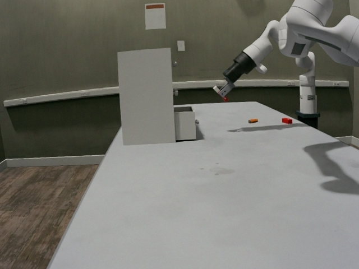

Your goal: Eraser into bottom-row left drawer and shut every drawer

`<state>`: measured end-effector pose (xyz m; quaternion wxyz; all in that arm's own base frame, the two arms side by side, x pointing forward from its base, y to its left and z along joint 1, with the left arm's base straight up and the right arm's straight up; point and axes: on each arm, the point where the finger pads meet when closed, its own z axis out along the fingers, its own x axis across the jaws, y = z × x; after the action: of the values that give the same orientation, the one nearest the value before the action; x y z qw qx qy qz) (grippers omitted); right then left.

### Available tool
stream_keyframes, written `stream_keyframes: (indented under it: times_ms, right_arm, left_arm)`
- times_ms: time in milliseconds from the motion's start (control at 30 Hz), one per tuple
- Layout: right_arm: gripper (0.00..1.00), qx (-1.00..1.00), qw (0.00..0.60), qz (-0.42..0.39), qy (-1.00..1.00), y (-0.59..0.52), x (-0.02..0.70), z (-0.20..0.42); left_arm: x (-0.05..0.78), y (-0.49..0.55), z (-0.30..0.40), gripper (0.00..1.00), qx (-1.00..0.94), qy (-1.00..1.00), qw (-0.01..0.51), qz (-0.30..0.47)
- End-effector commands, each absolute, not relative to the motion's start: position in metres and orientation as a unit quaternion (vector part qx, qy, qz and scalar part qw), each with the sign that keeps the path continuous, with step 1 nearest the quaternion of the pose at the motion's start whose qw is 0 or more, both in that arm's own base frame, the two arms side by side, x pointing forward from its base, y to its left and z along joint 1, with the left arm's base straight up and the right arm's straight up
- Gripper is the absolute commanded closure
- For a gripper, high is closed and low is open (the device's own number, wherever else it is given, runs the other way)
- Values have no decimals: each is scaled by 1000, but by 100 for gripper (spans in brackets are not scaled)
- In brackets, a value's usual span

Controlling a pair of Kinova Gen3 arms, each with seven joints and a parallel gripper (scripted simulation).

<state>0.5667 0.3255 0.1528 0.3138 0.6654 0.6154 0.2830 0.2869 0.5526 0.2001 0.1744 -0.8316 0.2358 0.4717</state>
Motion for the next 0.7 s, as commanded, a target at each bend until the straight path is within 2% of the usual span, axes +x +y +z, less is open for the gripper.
stream_keyframes:
  times_ms: [0, 367, 667]
  right_arm:
    - [55, 652, 346, 315, 597, 323, 567, 147]
    - [55, 624, 395, 360, 570, 323, 565, 147]
    - [55, 612, 413, 377, 560, 323, 565, 148]
  left_arm:
    - [287, 553, 202, 0, -832, 235, 175, 471]
    - [287, 553, 202, 0, -832, 235, 175, 471]
    - [287, 553, 202, 0, -832, 235, 175, 471]
